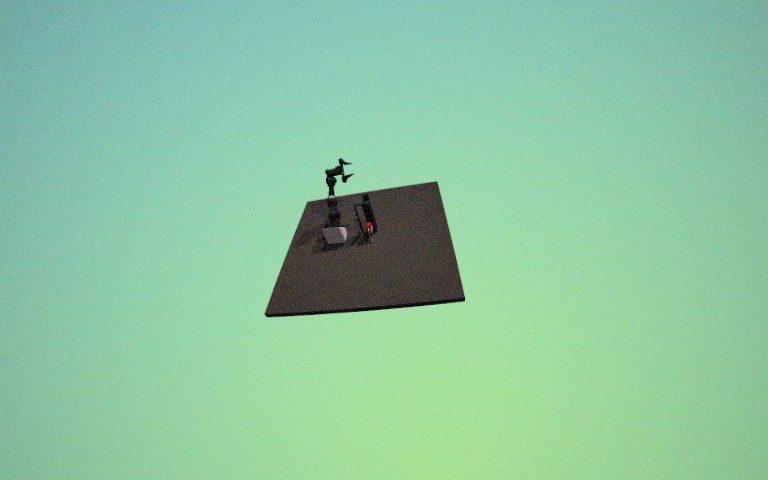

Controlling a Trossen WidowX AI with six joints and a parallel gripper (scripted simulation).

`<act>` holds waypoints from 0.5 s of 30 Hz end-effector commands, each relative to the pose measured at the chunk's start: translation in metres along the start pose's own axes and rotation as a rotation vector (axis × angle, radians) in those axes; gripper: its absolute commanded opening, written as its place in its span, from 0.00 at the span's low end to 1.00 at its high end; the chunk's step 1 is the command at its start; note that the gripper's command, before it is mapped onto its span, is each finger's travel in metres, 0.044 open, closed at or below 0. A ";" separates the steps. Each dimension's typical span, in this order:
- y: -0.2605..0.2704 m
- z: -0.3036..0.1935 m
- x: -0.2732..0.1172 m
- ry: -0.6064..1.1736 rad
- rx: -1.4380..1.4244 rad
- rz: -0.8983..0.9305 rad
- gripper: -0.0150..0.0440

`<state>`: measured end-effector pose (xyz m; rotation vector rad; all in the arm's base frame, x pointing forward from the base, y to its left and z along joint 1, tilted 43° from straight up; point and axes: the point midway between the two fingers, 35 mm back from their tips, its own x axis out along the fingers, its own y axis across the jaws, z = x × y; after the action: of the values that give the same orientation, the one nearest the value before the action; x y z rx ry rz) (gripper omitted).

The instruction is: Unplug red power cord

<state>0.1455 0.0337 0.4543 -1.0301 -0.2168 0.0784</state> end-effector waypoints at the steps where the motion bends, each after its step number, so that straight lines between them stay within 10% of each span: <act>1: -0.001 -0.001 0.000 -0.001 0.006 -0.001 0.89; 9: -0.057 -0.064 0.004 -0.051 0.468 -0.094 0.53; 15: -0.083 -0.133 0.017 -0.069 0.877 -0.152 0.53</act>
<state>0.1724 -0.0830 0.4703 -0.3447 -0.2913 0.0676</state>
